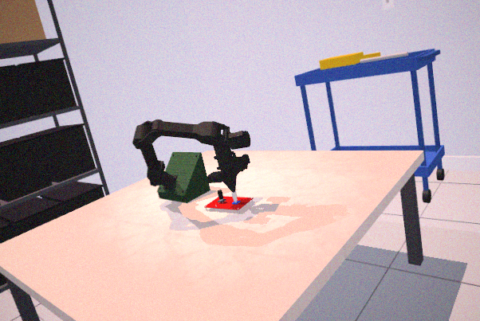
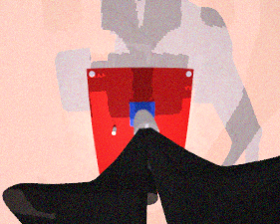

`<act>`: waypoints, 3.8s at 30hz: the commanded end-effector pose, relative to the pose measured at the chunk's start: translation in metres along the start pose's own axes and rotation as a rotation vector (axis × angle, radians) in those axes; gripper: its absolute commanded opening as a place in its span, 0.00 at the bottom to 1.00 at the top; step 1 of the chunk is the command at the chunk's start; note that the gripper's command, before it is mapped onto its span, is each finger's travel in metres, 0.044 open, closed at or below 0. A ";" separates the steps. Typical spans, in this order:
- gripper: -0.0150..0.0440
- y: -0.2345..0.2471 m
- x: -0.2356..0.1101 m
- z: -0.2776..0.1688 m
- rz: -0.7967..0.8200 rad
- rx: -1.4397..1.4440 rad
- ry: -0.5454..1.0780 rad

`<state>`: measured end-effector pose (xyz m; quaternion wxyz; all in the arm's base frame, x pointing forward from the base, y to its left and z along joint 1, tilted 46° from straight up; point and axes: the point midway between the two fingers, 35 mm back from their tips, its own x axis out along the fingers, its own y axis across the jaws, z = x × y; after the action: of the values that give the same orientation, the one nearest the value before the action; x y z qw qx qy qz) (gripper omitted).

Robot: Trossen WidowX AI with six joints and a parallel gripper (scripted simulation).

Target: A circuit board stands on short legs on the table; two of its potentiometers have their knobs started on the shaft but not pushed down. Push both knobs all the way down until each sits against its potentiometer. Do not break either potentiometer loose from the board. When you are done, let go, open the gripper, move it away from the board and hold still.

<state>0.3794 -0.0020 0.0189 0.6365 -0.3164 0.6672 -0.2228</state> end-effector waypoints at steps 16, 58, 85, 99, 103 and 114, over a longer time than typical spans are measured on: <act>0.25 -0.005 0.021 0.001 -0.002 0.024 0.030; 0.25 -0.005 0.023 0.001 -0.002 0.024 0.030; 0.25 -0.005 0.025 0.001 -0.002 0.024 0.030; 0.25 -0.005 0.022 0.001 -0.002 0.024 0.030; 0.25 -0.005 0.015 0.002 -0.001 0.024 0.030; 0.25 -0.004 -0.002 0.003 0.000 0.024 0.030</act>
<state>0.3820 -0.0020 0.0234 0.6334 -0.3068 0.6721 -0.2300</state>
